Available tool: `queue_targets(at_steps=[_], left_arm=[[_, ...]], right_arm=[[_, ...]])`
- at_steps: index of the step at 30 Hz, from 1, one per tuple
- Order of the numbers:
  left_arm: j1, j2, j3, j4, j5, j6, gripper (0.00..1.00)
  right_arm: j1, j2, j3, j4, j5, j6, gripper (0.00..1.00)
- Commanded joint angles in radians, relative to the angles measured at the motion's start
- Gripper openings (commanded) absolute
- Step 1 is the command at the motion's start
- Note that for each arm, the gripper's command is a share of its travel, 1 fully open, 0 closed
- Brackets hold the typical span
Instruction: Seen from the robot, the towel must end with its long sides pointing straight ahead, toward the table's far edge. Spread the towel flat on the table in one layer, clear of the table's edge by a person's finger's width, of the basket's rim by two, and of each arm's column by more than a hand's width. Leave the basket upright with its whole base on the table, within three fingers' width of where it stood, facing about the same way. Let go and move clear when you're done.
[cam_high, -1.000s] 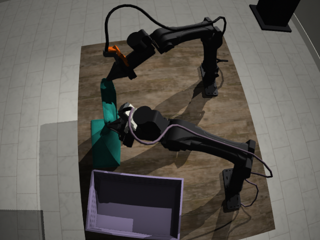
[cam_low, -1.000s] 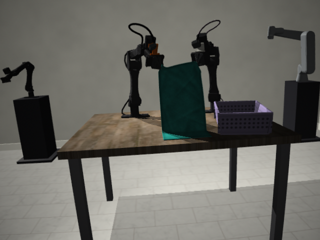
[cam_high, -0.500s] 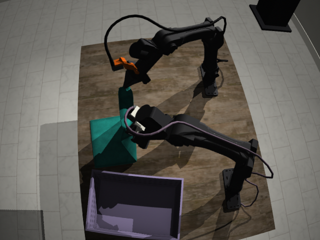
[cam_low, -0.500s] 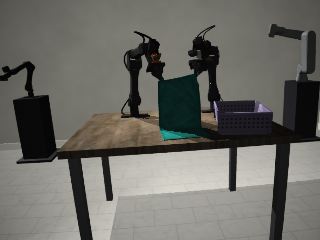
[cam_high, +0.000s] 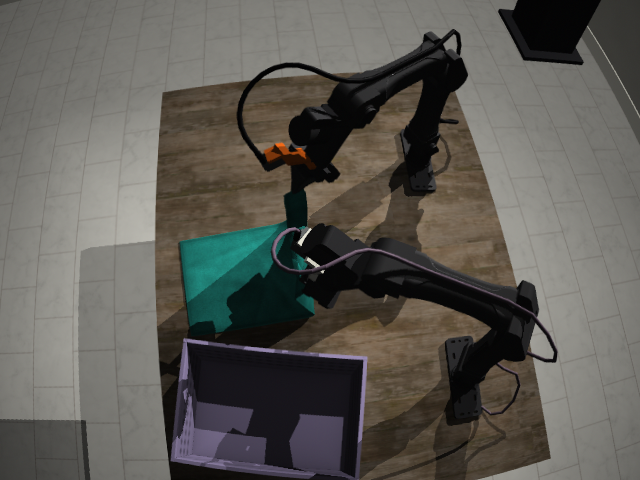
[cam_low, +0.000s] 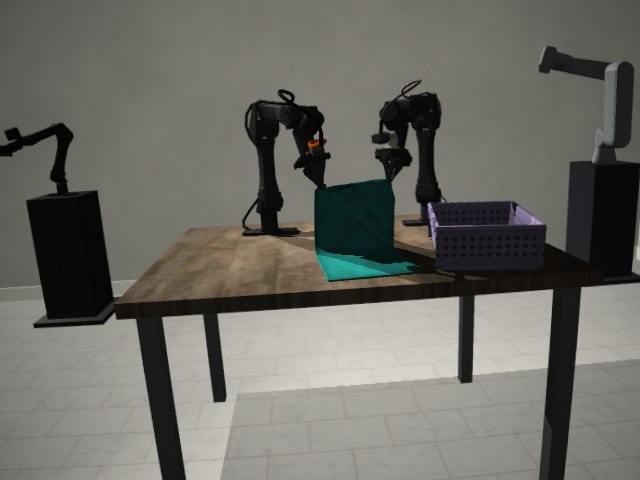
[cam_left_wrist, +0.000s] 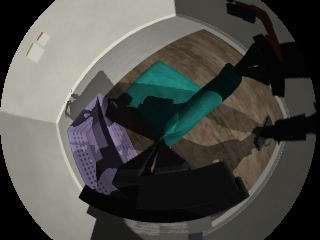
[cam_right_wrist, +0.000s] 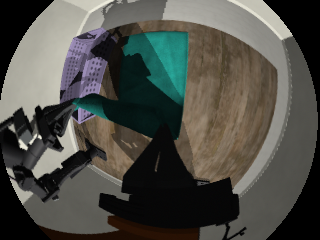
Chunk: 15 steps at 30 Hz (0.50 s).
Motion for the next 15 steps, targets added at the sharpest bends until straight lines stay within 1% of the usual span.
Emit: queue_targets(at_steps=[1, 2, 4, 5, 7, 8, 10, 11, 15], left_arm=[[-0.013, -0.062, -0.068, 0.066, -0.015, -0.007, 0.0], [-0.031, -0.107, -0.169, 0.108, -0.013, -0.006, 0.0], [-0.033, -0.118, -0.184, 0.125, -0.015, -0.007, 0.0], [-0.052, -0.161, -0.28, 0.166, -0.012, -0.006, 0.0], [-0.054, -0.17, -0.293, 0.182, -0.015, -0.008, 0.0], [-0.074, -0.21, -0.384, 0.222, -0.012, -0.006, 0.0], [-0.067, -0.202, -0.376, 0.226, -0.008, -0.002, 0.0], [-0.097, -0.255, -0.479, 0.273, -0.012, -0.007, 0.0], [-0.091, -0.246, -0.471, 0.276, -0.007, -0.003, 0.0]], right_arm=[[0.014, -0.066, -0.065, 0.074, 0.014, -0.006, 0.0], [0.031, -0.113, -0.166, 0.115, 0.012, -0.008, 0.0], [0.033, -0.123, -0.18, 0.131, 0.014, -0.007, 0.0], [0.051, -0.168, -0.275, 0.17, 0.011, -0.009, 0.0], [0.054, -0.177, -0.288, 0.185, 0.014, -0.007, 0.0], [0.073, -0.219, -0.378, 0.223, 0.011, -0.009, 0.0], [0.076, -0.227, -0.388, 0.236, 0.014, -0.008, 0.0], [0.096, -0.266, -0.473, 0.273, 0.011, -0.01, 0.0], [0.099, -0.274, -0.483, 0.284, 0.013, -0.008, 0.0]])
